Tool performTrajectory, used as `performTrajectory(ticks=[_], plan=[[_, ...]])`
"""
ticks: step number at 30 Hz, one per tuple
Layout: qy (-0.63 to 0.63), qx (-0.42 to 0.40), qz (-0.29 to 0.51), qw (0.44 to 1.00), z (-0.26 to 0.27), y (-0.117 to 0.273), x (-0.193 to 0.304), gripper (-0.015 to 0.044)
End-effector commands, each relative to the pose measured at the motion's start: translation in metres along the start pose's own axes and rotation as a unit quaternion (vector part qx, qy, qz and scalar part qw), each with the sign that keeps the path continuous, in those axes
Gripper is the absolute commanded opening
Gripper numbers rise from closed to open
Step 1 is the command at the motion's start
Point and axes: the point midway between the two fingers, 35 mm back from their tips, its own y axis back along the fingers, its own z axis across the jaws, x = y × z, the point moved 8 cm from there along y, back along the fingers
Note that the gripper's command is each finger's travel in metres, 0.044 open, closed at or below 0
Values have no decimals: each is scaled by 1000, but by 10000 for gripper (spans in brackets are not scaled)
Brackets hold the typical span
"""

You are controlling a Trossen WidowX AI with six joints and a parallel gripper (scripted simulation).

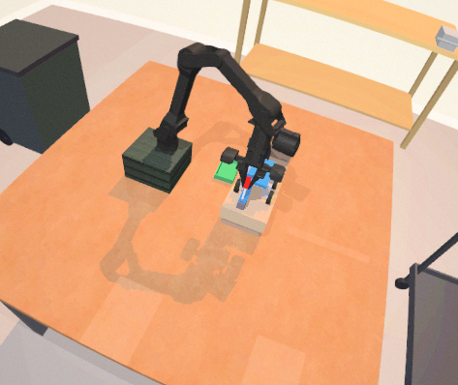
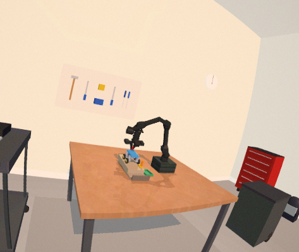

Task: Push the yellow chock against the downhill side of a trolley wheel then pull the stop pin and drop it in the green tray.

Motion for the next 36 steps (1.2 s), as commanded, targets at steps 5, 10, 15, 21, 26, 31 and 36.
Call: performTrajectory(ticks=[5, 10, 15, 21, 26, 31, 36], plan=[[-3, 1, 4, 1000, -1, 8, 2, 0], [-3, 1, 4, 1000, -1, 11, 3, 0], [-3, 1, 4, 1000, -1, 14, 5, 0], [-3, 1, 4, 1000, -2, 17, 7, 0], [-3, 1, 4, 1000, -1, 14, 16, 0], [-3, 1, 5, 1000, -1, 13, 24, 0], [-3, 1, 5, 1000, -1, 13, 32, 0]])
